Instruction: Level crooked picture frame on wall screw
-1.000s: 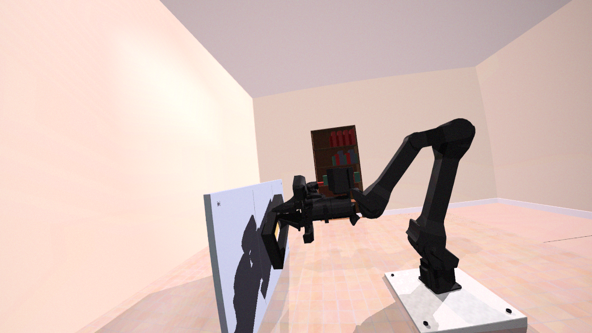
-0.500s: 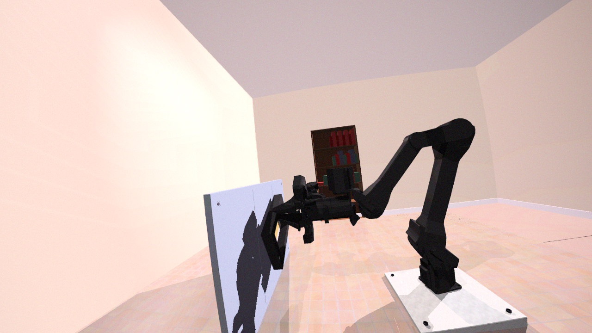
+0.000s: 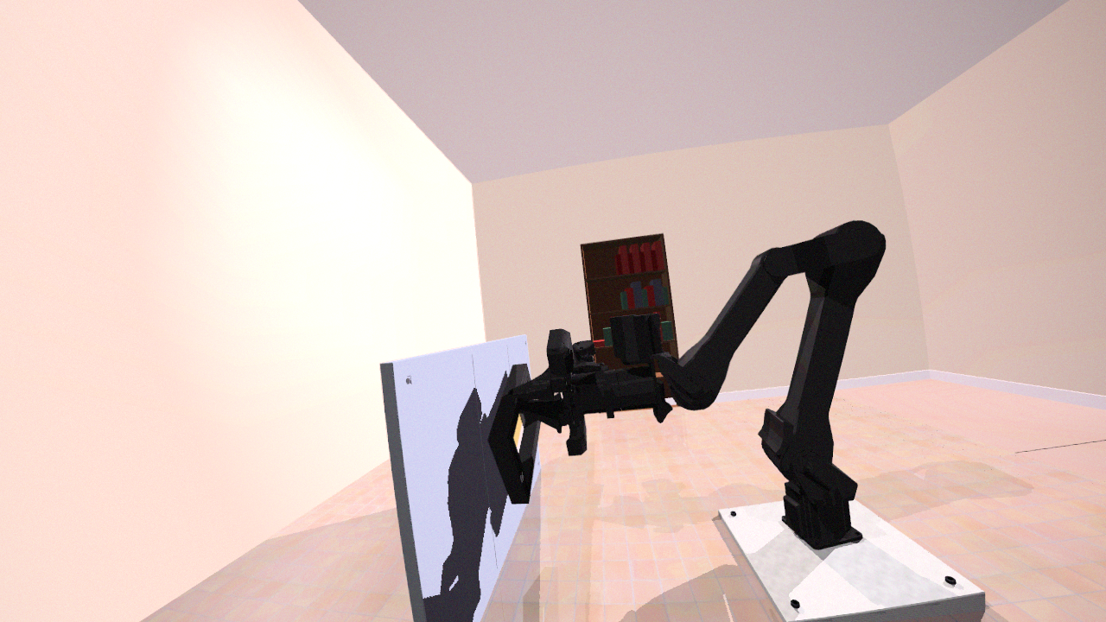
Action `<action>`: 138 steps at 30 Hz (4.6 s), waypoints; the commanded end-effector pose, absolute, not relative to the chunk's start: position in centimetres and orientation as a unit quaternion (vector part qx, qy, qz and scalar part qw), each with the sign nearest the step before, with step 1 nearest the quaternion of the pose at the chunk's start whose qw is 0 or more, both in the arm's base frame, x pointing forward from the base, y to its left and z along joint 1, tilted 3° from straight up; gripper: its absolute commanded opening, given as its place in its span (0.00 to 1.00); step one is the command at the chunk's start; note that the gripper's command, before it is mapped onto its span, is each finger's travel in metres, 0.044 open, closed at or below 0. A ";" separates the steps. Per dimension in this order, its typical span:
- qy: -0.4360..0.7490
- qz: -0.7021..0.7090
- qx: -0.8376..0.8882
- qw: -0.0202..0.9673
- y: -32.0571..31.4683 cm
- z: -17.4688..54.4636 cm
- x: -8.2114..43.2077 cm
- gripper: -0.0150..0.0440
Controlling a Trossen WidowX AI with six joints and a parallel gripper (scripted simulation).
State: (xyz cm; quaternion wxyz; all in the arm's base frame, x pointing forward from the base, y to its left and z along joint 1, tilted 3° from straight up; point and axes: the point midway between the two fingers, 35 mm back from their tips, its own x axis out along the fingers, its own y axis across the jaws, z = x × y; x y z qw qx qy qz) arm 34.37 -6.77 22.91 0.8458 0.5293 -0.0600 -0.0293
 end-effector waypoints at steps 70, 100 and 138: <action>-0.066 -0.022 0.618 0.783 -7.4 22.5 34.3 0.25; -0.067 -0.016 0.679 0.731 -7.5 22.5 34.3 0.25; -0.065 -0.020 0.644 0.762 -7.3 22.9 30.3 0.69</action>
